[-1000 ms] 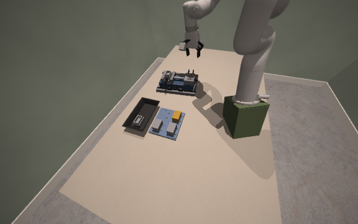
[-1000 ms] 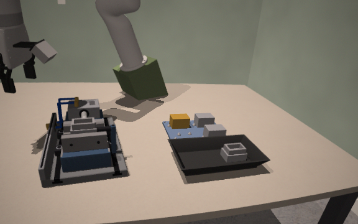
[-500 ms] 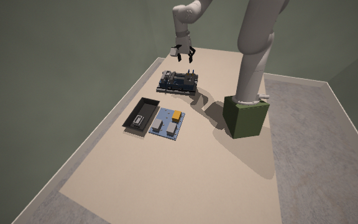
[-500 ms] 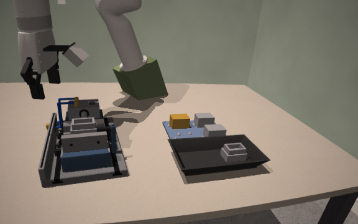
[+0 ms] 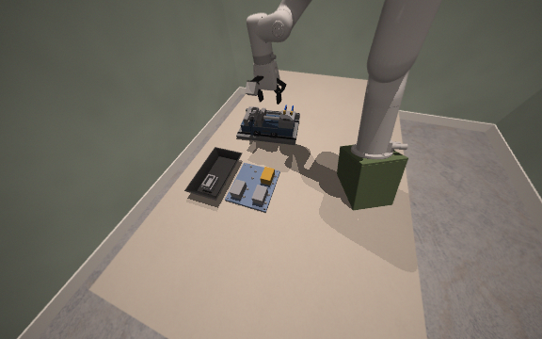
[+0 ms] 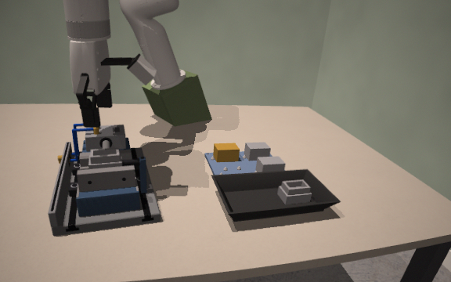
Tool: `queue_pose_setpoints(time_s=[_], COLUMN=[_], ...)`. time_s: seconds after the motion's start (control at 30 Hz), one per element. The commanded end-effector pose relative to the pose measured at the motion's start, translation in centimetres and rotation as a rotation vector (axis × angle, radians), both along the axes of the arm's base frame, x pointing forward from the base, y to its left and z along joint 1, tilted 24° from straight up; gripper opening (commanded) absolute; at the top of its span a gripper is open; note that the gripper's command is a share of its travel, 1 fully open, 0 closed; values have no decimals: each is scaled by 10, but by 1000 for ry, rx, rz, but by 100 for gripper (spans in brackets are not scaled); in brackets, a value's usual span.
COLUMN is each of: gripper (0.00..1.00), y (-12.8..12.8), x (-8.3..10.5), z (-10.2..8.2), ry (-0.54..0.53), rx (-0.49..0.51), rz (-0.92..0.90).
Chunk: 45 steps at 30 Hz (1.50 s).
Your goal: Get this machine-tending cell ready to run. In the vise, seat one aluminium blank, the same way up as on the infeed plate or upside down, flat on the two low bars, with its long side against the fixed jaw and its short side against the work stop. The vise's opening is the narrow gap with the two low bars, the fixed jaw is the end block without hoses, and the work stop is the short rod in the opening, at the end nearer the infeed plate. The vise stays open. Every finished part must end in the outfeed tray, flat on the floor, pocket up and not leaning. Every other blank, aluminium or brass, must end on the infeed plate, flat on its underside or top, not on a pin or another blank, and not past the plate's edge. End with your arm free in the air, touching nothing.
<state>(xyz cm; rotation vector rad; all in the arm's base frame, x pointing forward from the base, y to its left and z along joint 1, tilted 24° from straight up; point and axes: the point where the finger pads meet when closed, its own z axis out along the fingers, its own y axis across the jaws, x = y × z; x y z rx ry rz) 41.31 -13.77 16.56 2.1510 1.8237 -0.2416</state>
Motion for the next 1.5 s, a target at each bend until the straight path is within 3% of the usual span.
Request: queue_pose_setpoints(time_s=[0.0,0.2,0.23,0.7,0.77,0.8,1.27,1.47], gripper=[100,100,100,100,100,100,100,100], y=[39,62,79,157,157,173,246,255], x=[9,11,12,4,4,1,-25,-30], z=[-10,-17,-22,-45,-45,-50,-72,-75], ry=[1,3,4,3,3,2,-10,-12], rx=[-9,-13,-17,-37,-37,-42,-66,-70], rz=[37,60,78,161,161,180,269,282])
